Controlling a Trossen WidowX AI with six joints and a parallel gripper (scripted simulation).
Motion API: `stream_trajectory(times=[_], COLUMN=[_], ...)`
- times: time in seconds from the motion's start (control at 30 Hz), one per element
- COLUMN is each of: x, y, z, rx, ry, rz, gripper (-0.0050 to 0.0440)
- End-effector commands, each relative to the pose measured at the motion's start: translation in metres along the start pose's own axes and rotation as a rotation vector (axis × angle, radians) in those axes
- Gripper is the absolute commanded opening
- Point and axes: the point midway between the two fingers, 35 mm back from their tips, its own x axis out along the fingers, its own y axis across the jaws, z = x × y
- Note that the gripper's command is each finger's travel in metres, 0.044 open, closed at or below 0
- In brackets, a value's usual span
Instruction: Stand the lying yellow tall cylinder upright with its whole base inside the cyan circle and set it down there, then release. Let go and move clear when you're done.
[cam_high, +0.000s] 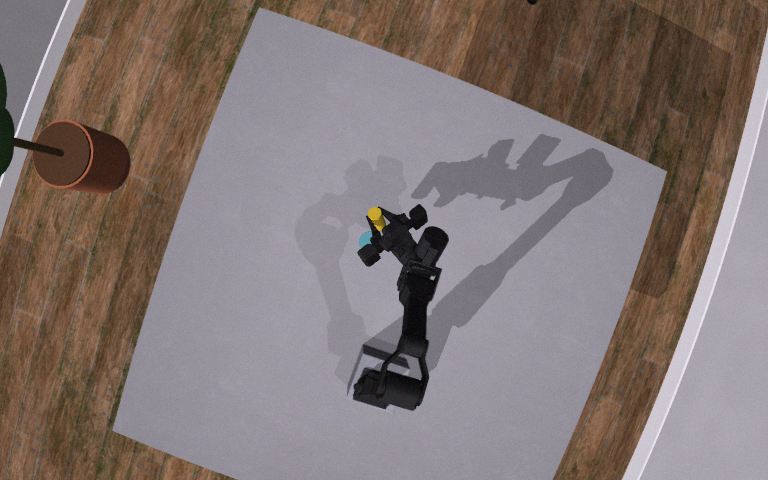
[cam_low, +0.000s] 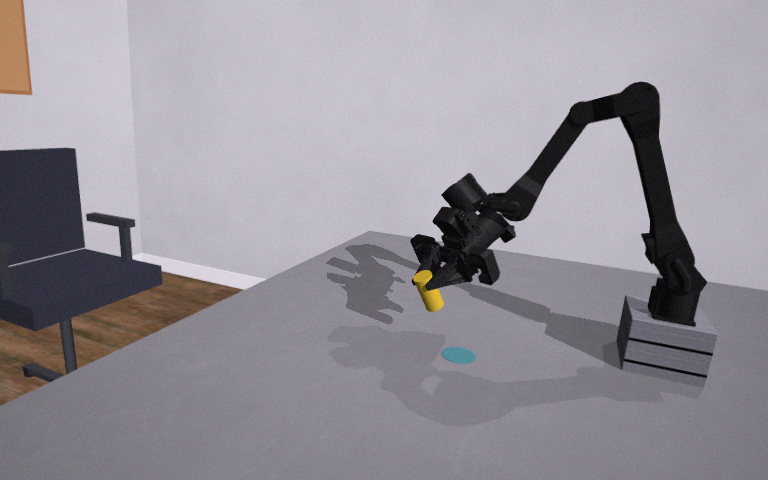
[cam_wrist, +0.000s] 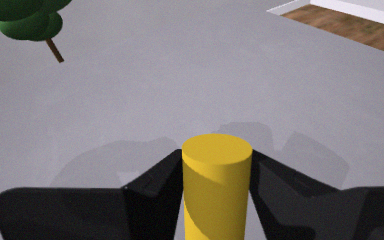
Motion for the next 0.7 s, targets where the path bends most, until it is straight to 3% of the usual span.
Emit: stream_trajectory(times=[0.0,0.67], x=[-0.006,-0.024], y=[0.0,0.01], z=[0.003,0.0], rx=[-0.007,-0.032], ry=[-0.045,-0.185], rz=[0.003,0.04], gripper=[0.0105,0.0105])
